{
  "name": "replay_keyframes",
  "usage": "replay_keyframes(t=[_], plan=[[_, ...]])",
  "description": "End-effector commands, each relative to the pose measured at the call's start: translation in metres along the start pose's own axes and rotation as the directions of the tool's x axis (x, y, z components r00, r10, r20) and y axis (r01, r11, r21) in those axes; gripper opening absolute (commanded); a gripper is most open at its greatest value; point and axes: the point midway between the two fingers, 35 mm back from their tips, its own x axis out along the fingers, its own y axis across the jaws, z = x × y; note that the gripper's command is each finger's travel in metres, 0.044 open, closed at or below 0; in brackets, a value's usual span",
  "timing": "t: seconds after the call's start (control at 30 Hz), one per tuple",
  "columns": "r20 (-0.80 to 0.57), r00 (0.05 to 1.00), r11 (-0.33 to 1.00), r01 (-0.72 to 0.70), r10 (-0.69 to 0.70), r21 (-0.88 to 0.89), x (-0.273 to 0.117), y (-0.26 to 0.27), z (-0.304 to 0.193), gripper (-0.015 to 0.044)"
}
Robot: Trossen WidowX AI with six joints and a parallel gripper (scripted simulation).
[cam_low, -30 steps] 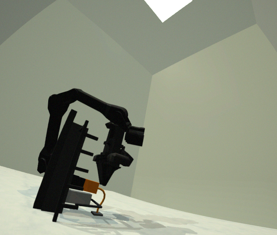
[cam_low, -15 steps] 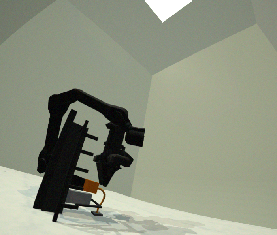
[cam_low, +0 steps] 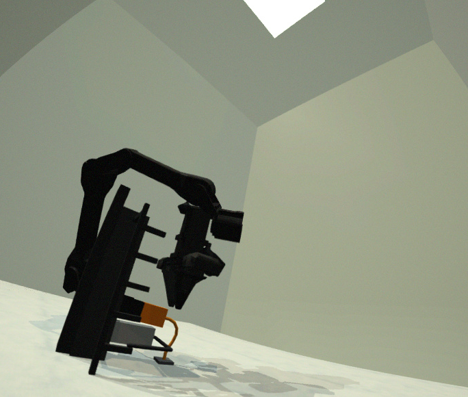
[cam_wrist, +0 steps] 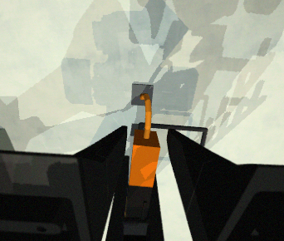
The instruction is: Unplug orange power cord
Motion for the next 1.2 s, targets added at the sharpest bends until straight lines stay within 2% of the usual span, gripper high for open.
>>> replay_keyframes(t=[0.0, 0.7, 1.17], plan=[[-0.003, 1.0, 1.0, 0.004, -0.004, -0.007, -0.001, 0.0, -0.006, 0.016], [-0.005, 1.0, 1.0, 0.003, -0.003, -0.008, -0.001, 0.004, -0.039, 0.016], [-0.006, 1.0, 1.0, 0.003, -0.004, -0.008, 0.011, 0.004, -0.04, 0.016]])
